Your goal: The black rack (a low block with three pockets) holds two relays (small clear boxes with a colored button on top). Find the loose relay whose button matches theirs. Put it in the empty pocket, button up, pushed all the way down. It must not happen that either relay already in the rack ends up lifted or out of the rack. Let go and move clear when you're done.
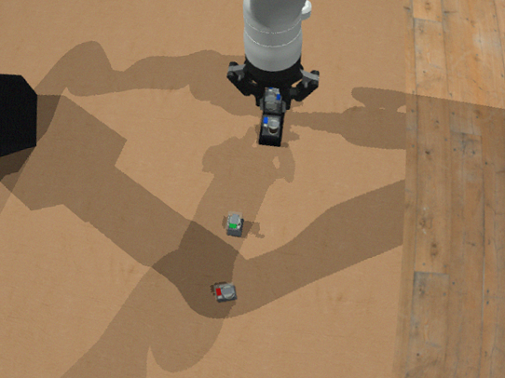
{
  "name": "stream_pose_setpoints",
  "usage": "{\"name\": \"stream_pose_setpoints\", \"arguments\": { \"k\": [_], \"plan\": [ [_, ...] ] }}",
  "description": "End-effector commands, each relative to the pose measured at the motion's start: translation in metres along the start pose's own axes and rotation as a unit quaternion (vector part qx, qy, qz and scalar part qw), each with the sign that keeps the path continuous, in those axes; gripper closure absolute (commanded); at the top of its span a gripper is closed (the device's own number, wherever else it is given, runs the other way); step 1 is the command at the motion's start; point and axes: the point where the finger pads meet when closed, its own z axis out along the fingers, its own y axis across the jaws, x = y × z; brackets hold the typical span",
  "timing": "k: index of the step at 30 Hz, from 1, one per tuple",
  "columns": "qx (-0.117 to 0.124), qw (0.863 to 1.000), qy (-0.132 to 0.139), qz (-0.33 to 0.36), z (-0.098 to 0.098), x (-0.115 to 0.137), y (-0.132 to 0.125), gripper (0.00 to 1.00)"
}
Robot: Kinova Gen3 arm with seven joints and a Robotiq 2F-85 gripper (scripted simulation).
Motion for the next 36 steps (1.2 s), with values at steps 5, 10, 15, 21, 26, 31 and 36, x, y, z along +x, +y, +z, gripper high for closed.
{"name": "stream_pose_setpoints", "arguments": {
  "k": [5,10,15,21,26,31,36],
  "plan": [
    [0.000,1.000,0.000,0.000,0.0027,-0.0003,0.0001,1.00],
    [0.000,1.000,0.000,0.000,0.0045,-0.0003,0.0001,1.00],
    [0.000,1.000,0.000,0.000,0.0053,-0.0003,0.0001,1.00],
    [0.000,1.000,0.000,0.000,0.0054,-0.0003,0.0001,1.00],
    [0.000,1.000,0.000,0.000,0.0054,-0.0003,0.0001,1.00],
    [0.000,1.000,0.000,0.000,0.0054,-0.0003,0.0001,1.00],
    [0.000,1.000,0.000,0.000,0.0054,-0.0003,0.0001,1.00]
  ]
}}
